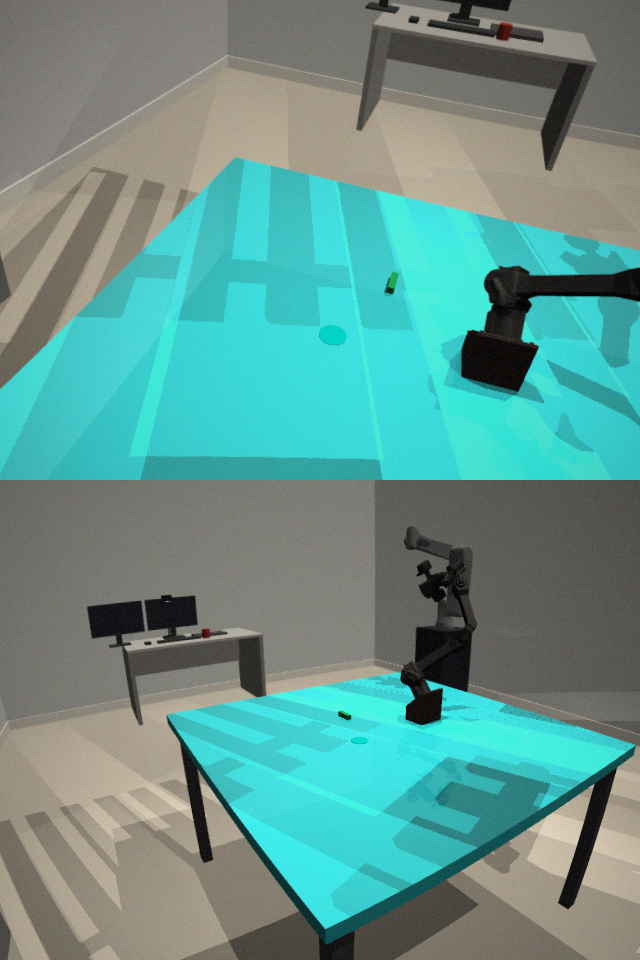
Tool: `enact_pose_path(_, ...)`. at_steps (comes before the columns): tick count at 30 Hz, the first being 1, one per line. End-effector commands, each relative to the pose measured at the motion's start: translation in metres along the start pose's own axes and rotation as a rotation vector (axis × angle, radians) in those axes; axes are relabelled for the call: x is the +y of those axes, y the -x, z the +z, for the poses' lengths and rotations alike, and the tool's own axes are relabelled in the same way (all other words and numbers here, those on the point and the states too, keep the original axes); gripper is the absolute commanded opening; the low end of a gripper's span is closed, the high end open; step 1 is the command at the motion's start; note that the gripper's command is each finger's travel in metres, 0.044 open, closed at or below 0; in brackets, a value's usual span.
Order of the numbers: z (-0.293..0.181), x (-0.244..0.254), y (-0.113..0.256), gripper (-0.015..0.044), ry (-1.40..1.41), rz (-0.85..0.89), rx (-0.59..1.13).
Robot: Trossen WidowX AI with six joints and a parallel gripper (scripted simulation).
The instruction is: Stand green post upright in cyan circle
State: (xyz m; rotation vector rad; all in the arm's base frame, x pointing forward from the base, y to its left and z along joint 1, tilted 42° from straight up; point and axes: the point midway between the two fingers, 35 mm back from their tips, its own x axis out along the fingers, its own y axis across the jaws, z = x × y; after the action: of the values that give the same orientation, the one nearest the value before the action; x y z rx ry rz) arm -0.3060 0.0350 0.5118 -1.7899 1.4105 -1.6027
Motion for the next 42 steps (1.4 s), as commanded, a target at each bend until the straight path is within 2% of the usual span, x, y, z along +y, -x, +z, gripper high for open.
enact_pose_path(1,0.002,-0.001,-0.001,0.0374,-0.005,0.000,-0.004)
enact_pose_path(6,0.045,-0.021,-0.031,0.0242,-0.146,0.009,-0.116)
enact_pose_path(7,0.056,-0.025,-0.037,0.0232,-0.178,0.014,-0.142)
enact_pose_path(16,0.157,-0.056,-0.078,0.0232,-0.462,0.118,-0.361)
enact_pose_path(24,0.251,-0.072,-0.093,0.0232,-0.695,0.289,-0.518)
enact_pose_path(34,0.363,-0.077,-0.085,0.0232,-0.947,0.589,-0.624)
enact_pose_path(42,0.439,-0.069,-0.062,0.0232,-1.118,0.864,-0.597)
